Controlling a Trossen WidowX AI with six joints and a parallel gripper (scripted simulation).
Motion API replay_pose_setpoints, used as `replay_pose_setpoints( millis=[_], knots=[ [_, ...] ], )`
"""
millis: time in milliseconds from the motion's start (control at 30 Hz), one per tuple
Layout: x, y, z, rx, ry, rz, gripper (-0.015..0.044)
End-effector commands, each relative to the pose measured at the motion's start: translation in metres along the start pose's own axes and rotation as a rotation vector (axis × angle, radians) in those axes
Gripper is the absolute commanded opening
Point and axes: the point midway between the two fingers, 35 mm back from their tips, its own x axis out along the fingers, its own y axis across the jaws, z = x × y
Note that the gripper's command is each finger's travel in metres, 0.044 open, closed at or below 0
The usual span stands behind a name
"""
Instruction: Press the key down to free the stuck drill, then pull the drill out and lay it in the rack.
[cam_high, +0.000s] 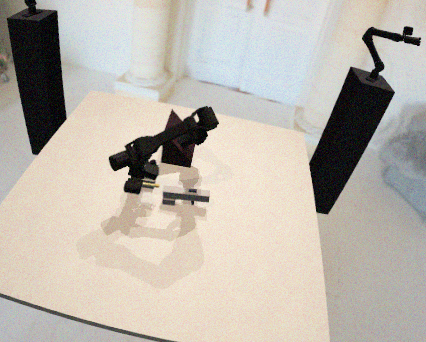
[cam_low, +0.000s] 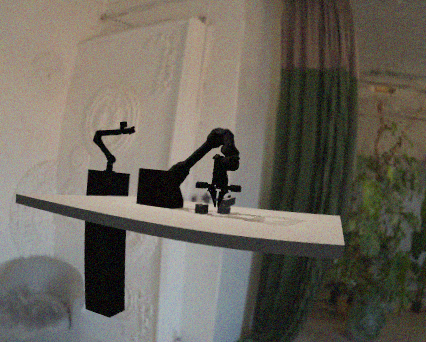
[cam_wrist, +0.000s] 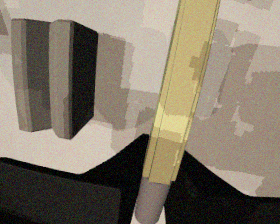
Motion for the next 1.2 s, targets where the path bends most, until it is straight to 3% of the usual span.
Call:
replay_pose_setpoints(
  millis=[0, 1167],
  knots=[
    [-0.0032, -0.0004, -0.0010, -0.003, 0.004, -0.003, 0.0000],
    [-0.0122, -0.0002, -0.0016, -0.003, 0.005, -0.003, 0.0000]
  ],
)
